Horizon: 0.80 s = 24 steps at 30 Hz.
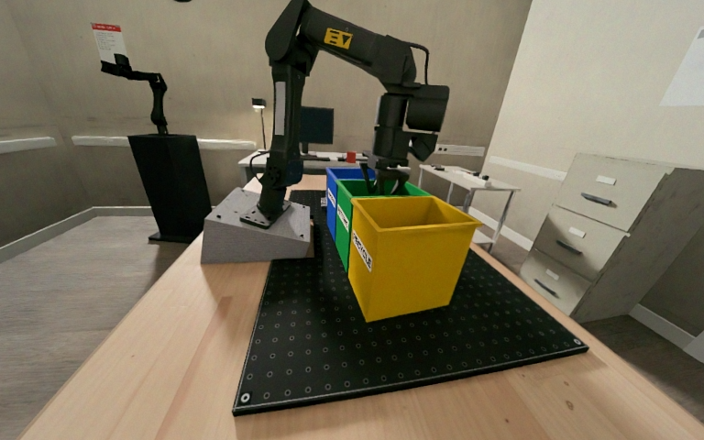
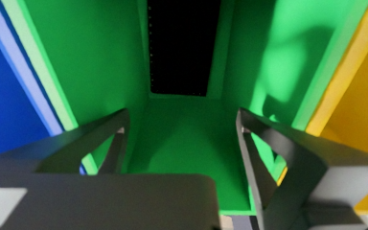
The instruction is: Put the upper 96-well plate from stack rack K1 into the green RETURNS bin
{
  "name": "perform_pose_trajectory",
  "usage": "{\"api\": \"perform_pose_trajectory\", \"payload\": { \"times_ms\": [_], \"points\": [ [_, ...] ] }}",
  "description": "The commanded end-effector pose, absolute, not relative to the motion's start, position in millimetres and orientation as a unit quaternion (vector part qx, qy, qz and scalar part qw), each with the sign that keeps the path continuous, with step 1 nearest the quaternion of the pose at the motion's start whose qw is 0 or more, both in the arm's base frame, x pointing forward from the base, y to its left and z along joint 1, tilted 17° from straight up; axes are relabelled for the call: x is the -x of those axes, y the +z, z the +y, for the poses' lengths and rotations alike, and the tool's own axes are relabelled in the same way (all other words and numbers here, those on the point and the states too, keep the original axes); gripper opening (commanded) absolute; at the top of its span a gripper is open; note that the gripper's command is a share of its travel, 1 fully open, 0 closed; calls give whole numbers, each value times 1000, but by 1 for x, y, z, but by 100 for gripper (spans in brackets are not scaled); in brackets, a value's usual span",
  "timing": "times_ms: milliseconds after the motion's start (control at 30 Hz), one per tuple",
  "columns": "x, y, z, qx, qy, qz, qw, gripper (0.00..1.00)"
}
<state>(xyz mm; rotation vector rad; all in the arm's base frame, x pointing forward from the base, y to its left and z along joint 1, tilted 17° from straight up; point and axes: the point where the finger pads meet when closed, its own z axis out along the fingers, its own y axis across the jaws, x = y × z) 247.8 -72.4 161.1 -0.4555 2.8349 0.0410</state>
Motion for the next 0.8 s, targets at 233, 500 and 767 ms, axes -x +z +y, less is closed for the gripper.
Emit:
{"api": "perform_pose_trajectory", "payload": {
  "times_ms": [233, 500, 767],
  "points": [
    [-254, 183, -79, 154, -8, 973, 172, 82],
    [-247, 191, -76, 156, -1, 974, 165, 82],
    [-243, 202, -77, 156, -1, 974, 165, 82]
  ]
}}
